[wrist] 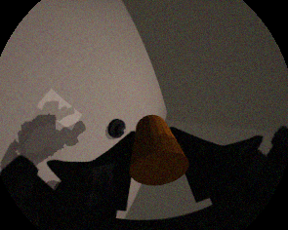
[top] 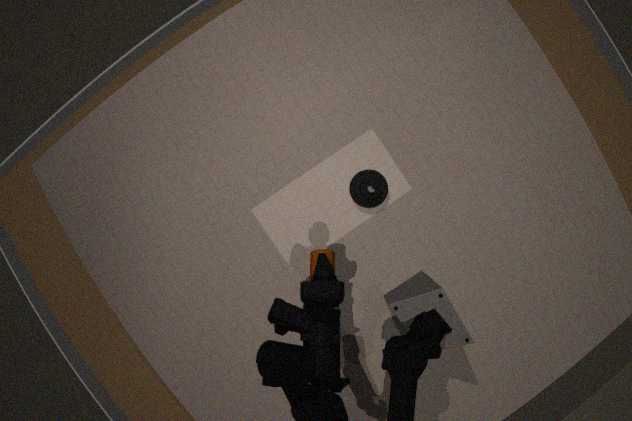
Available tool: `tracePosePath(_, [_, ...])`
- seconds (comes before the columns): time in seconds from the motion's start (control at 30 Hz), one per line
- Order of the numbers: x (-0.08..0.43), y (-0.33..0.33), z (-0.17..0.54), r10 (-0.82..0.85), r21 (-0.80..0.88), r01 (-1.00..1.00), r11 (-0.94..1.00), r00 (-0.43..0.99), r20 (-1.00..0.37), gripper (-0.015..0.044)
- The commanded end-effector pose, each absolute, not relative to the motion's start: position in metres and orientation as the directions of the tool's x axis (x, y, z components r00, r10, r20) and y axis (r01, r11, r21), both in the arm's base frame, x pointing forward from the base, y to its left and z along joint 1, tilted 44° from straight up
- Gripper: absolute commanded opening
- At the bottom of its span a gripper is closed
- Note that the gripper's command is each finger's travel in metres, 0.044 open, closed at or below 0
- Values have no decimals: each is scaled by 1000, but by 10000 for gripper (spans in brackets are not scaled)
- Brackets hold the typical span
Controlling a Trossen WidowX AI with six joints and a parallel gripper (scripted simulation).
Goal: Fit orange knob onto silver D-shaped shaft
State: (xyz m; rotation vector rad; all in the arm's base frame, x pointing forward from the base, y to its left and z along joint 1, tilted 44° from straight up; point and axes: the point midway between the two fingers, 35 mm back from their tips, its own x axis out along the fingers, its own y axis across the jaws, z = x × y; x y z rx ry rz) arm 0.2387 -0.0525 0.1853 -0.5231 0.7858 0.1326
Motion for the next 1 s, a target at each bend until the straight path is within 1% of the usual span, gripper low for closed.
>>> tracePosePath(0.0, [238,-53,186,-109,-422,-273,865,717,-688,0])
tracePosePath(0.17, [238,-51,185,-152,-455,-235,859,731,-665,0])
tracePosePath(0.2, [238,-50,184,-128,-441,-262,858,723,-679,0])
tracePosePath(0.97, [238,-50,184,-128,-441,-262,858,723,-679,0])
